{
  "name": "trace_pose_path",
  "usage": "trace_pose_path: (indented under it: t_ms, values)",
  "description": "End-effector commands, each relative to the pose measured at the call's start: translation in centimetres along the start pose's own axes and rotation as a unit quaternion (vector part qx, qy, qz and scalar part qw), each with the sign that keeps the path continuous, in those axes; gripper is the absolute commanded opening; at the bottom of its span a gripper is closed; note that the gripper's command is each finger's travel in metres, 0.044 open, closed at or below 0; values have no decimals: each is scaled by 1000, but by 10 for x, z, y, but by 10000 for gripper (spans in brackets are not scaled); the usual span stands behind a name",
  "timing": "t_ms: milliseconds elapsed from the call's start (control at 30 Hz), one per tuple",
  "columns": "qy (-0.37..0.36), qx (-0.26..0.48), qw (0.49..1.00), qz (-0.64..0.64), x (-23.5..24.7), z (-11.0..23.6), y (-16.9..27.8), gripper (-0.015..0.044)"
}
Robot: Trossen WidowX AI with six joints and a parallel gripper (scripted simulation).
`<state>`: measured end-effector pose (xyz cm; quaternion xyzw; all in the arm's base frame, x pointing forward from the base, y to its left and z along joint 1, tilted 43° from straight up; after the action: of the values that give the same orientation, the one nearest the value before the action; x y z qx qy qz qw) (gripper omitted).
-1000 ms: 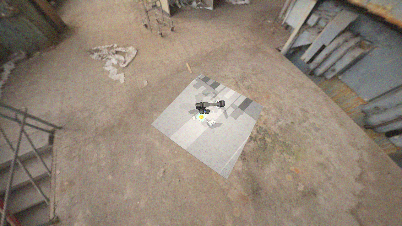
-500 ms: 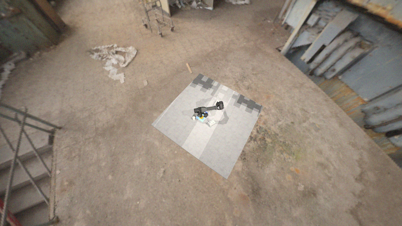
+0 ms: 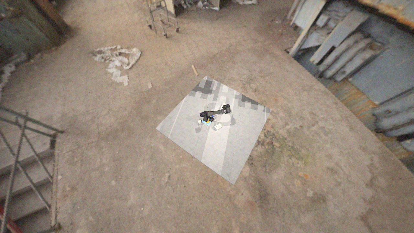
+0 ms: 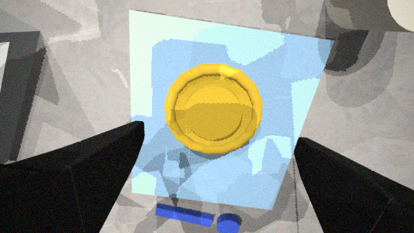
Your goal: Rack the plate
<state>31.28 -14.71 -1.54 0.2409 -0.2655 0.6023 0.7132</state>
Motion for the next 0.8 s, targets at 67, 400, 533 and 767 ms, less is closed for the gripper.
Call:
trace_pose_path:
  t_ms: [67, 400, 533, 767]
  values:
    - [-3, 2, 1000, -3, 1, -11, 1, 400]
    - [-4, 2, 1000, -3, 2, -28, 1, 400]
    - [-4, 2, 1000, -2, 2, -34, 1, 400]
    - [-5, 2, 1000, -2, 4, -45, 2, 400]
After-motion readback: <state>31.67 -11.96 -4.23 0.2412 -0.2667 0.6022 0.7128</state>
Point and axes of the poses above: the point midway between the two fingers, 35 mm back from their tips, its own z axis back along the fingers, its own x axis across the jaws, y = z × x, the point moved 3 cm from there along z, back along the fingers, and after that the axes turned 7 degrees about -z, right-handed, at the moved point
